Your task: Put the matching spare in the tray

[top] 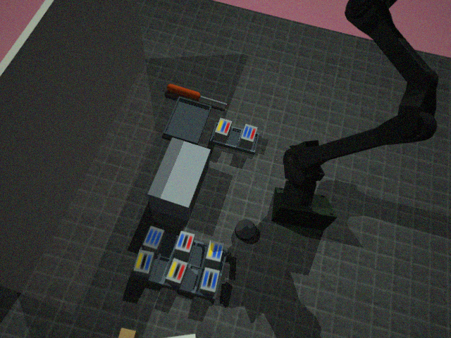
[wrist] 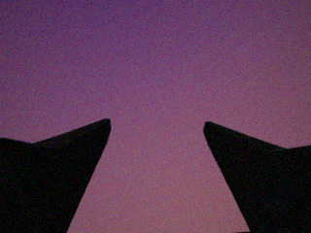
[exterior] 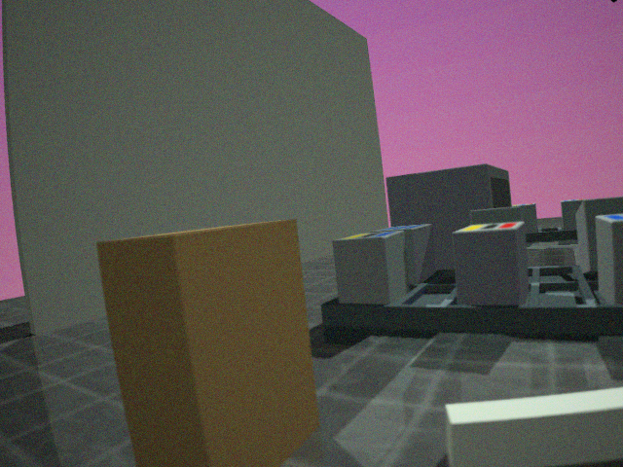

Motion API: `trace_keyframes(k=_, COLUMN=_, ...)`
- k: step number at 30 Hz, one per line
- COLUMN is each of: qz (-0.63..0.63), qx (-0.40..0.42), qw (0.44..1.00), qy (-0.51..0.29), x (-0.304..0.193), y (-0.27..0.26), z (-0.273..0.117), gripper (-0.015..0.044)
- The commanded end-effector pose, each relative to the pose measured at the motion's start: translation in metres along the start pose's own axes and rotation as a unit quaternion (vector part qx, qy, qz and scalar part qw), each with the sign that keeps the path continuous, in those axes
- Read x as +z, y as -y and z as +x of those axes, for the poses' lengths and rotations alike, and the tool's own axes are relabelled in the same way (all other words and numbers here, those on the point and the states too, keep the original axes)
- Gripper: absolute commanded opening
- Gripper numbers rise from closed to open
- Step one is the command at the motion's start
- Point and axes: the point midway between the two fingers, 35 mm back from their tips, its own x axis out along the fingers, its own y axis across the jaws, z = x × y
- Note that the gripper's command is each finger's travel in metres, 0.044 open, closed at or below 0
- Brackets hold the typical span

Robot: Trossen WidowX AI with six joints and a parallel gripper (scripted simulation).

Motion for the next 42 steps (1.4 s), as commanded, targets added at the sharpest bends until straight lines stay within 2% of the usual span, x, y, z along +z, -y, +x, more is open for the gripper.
trace_keyframes(k=1, qz=0.0, qx=0.0, qw=1.0, qy=0.0, x=0.0, y=0.0, z=0.0, gripper=0.0426)
trace_keyframes(k=7, qz=0.0, qx=0.001, qw=1.0, qy=-0.002, x=-0.001, y=-0.001, z=0.0, gripper=0.044)
trace_keyframes(k=10, qz=-0.005, qx=0.023, qw=0.999, qy=-0.024, x=-0.02, y=-0.013, z=0.0, gripper=0.044)
trace_keyframes(k=17, qz=0.047, qx=0.089, qw=0.982, qy=-0.157, x=-0.106, y=-0.066, z=-0.005, gripper=0.044)
trace_keyframes(k=23, qz=0.097, qx=0.138, qw=0.945, qy=-0.281, x=-0.175, y=-0.12, z=-0.028, gripper=0.044)
trace_keyframes(k=32, qz=0.146, qx=0.202, qw=0.847, qy=-0.47, x=-0.257, y=-0.207, z=-0.098, gripper=0.044)
trace_keyframes(k=42, qz=0.141, qx=0.287, qw=0.689, qy=-0.65, x=-0.296, y=-0.302, z=-0.223, gripper=0.044)
